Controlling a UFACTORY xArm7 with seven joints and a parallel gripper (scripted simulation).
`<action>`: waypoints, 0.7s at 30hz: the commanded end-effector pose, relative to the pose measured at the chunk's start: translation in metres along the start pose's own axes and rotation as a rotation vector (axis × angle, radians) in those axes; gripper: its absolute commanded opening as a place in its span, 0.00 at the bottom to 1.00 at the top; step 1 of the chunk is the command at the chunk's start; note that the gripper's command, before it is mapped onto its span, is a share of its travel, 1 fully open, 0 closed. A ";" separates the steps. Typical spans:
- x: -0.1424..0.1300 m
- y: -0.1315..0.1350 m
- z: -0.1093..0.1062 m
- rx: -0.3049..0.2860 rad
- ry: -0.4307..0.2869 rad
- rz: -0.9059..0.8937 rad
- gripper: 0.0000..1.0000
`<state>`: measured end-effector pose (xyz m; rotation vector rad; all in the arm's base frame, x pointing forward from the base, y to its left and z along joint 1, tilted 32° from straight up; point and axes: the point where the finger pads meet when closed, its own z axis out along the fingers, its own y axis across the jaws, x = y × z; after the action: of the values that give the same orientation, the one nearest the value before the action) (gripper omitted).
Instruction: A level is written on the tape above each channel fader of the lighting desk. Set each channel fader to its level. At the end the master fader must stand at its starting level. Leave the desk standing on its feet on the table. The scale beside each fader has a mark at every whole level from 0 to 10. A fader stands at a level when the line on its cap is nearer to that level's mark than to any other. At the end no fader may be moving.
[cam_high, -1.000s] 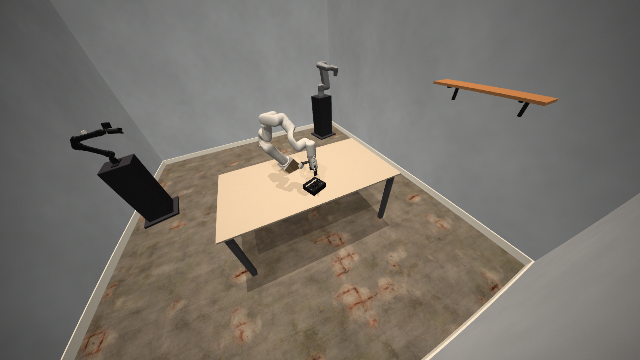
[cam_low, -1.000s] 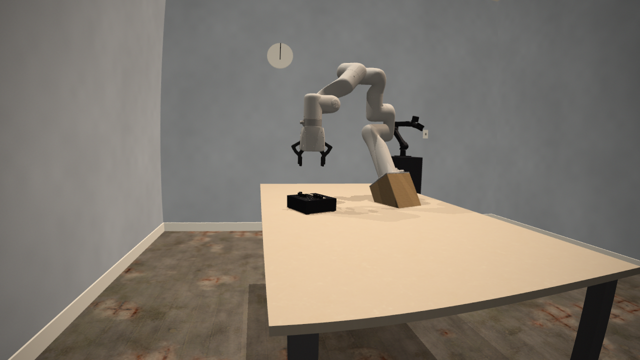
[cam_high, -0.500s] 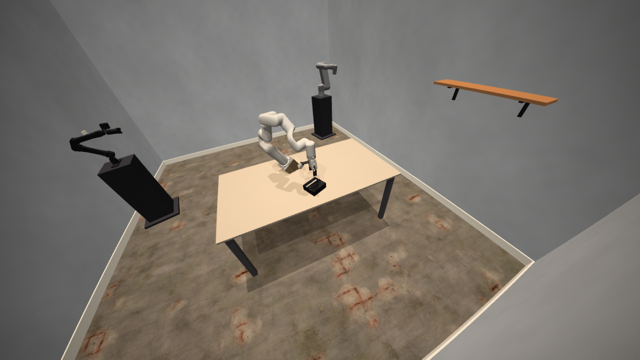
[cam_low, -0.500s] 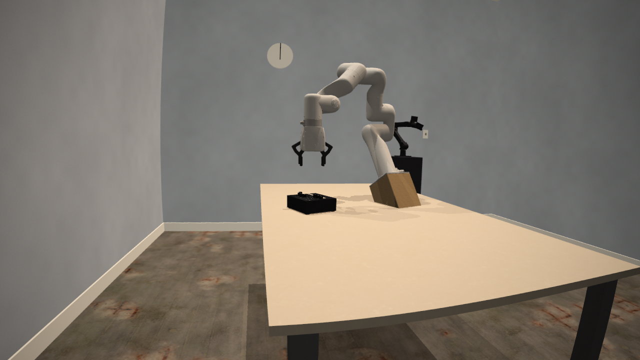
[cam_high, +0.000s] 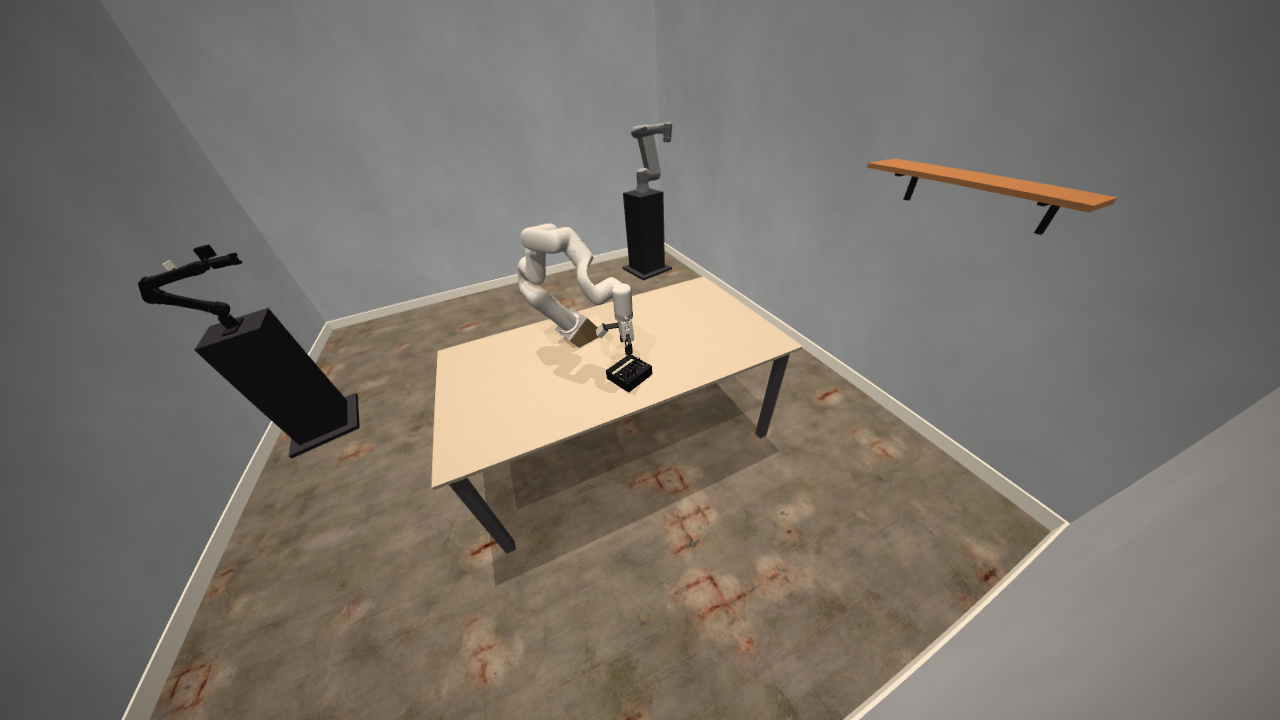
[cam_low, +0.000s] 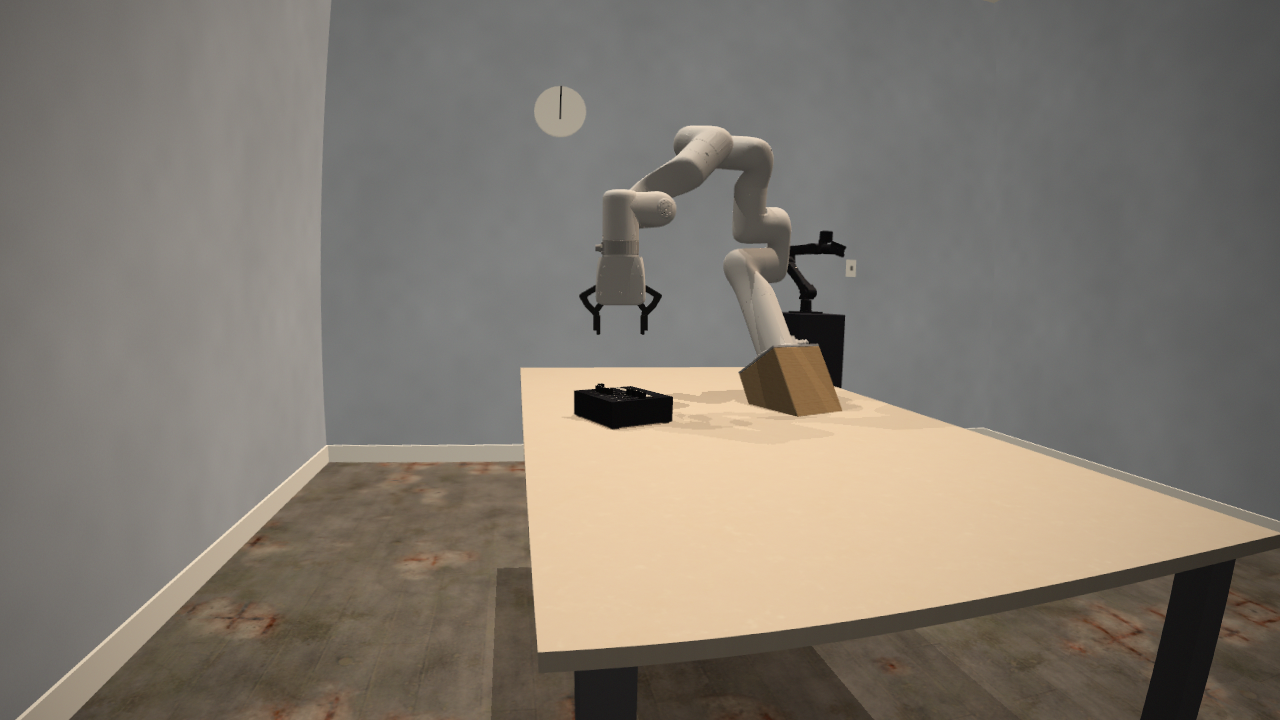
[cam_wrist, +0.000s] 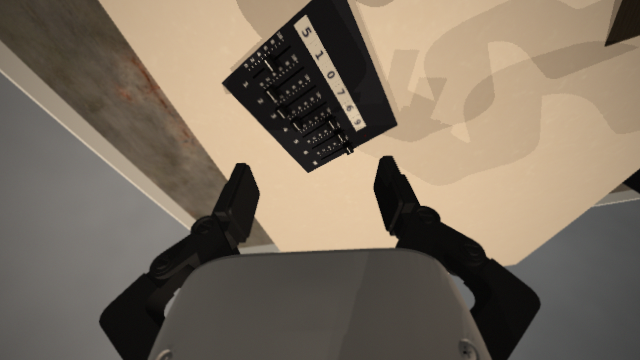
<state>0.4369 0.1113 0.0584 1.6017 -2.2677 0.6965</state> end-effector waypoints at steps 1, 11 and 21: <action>-0.001 -0.012 0.008 -0.036 0.049 0.247 1.00; -0.006 -0.027 0.061 -0.077 0.149 0.675 1.00; -0.006 -0.027 0.063 -0.121 0.252 0.976 1.00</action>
<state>0.4643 0.0751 0.0068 0.4680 -2.7362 0.8404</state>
